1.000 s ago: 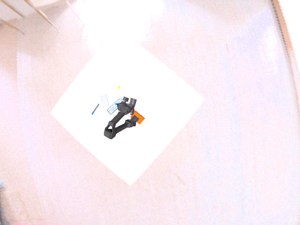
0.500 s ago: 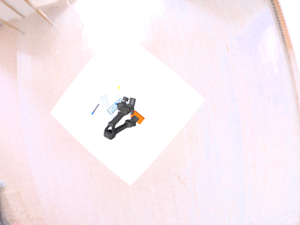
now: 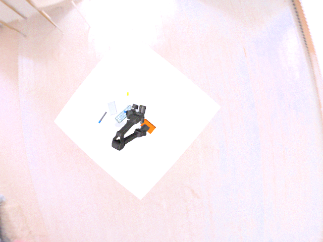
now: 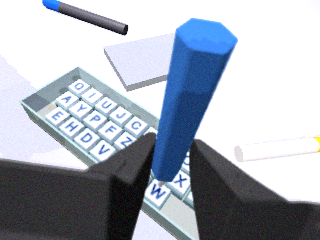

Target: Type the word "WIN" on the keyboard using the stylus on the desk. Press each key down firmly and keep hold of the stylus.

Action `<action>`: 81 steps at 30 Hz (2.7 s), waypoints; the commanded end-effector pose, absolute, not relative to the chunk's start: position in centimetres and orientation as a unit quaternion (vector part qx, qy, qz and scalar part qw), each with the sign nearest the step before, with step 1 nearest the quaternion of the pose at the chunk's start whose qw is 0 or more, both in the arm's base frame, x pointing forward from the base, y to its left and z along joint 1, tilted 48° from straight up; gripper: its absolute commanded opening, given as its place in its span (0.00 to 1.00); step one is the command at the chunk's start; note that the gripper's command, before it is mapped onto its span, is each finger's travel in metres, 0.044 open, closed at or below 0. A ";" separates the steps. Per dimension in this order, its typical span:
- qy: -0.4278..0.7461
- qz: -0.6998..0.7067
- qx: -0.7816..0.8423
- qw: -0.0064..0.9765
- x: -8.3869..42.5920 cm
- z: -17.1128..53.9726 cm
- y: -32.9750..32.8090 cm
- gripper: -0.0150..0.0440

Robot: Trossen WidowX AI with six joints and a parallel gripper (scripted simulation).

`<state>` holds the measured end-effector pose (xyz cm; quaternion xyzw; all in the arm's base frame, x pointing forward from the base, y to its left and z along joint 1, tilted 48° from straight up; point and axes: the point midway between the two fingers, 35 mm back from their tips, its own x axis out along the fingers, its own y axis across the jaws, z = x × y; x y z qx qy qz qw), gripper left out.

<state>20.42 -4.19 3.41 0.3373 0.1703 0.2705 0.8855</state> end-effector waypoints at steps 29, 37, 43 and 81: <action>0.168 0.270 0.340 0.885 20.4 2.4 -3.0 0.39; 0.168 0.270 0.340 0.885 20.4 2.2 -2.7 0.39; 0.168 0.270 0.340 0.885 20.4 2.3 -2.8 0.39; 0.199 0.277 0.352 0.872 20.3 4.3 -4.6 0.33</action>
